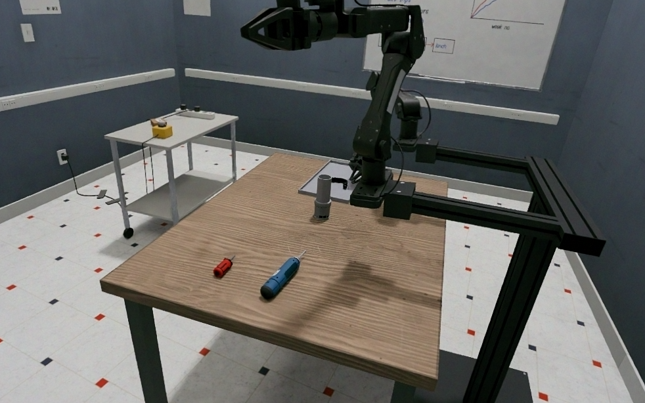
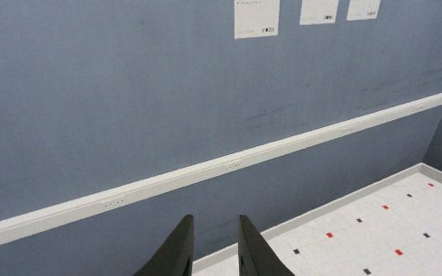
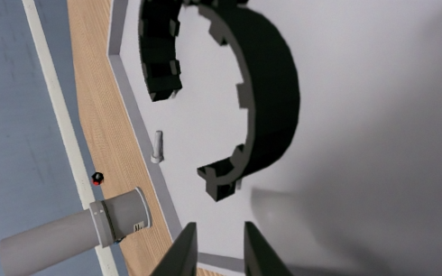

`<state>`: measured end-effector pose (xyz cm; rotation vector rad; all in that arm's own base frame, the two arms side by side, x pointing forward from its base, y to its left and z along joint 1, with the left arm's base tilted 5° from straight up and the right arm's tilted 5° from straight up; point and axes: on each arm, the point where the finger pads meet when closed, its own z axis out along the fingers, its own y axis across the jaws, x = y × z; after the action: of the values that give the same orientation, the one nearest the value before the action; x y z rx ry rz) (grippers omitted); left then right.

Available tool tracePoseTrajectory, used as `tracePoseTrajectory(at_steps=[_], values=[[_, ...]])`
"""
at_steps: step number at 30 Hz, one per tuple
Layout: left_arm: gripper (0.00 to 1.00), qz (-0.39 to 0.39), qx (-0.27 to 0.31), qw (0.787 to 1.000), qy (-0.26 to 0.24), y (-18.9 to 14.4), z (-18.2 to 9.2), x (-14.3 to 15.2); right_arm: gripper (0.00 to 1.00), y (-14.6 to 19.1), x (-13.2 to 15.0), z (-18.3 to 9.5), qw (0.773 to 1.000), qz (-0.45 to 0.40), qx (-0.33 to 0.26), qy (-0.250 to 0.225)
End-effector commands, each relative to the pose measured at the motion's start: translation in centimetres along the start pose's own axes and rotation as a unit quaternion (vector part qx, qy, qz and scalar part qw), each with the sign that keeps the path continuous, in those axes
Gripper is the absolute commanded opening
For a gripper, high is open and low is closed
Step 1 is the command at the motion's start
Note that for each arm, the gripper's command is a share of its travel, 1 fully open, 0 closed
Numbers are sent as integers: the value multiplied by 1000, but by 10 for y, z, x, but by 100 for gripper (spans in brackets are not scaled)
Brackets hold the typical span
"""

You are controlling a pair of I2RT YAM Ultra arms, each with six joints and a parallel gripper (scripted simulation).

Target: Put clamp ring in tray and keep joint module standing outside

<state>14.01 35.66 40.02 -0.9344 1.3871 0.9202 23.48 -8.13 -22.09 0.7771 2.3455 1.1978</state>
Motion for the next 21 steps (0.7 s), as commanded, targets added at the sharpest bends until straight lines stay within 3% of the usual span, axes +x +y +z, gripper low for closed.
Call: tracePoseTrajectory(at_steps=[1, 21], values=[[20, -6, -9, 999, -36, 4, -7, -24, 20, 0, -17, -14, 1000, -23, 7, -10], [20, -6, -9, 999, -36, 4, -7, -24, 20, 1, -16, -31, 1000, -23, 7, -9]])
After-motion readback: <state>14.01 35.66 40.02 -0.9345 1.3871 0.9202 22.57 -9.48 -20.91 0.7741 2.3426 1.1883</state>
